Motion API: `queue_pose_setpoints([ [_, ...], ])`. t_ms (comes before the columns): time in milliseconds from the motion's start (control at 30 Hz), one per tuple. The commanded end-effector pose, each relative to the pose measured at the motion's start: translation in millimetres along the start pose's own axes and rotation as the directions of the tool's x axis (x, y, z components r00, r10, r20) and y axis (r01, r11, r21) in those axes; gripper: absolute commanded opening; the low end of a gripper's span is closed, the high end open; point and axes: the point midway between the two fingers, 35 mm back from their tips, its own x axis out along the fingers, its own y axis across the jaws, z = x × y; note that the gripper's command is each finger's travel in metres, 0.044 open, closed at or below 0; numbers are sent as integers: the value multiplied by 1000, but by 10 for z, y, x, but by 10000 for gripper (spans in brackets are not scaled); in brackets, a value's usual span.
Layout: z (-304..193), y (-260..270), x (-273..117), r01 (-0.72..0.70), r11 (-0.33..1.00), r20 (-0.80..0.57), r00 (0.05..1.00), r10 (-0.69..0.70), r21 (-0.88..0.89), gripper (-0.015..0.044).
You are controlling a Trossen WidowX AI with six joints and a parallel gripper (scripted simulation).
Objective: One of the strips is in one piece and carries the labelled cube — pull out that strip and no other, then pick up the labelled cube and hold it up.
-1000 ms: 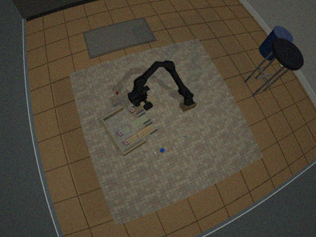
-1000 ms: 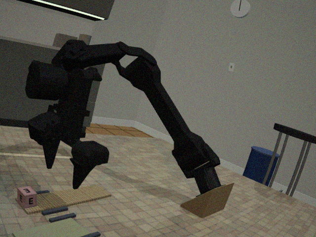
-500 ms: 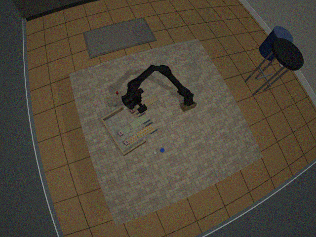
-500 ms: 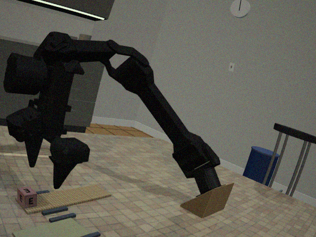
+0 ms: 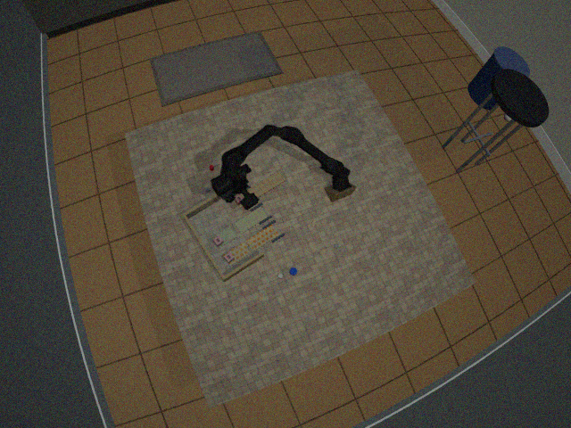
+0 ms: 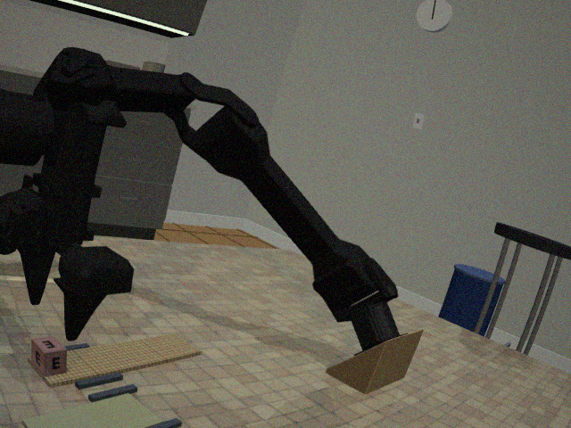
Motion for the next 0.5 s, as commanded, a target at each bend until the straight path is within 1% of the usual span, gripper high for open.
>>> queue_pose_setpoints([
  [0, 36, 0, 47, -3, 1000, 2, 1000, 3, 6, 282],
  [33, 37, 0, 63, -3, 1000, 2, 1000, 3, 6, 256],
  [67, 38, 0, 80, -3, 1000, 2, 1000, 3, 6, 250],
  [467, 42, -2, 275, -3, 1000, 2, 1000, 3, 6, 250],
])
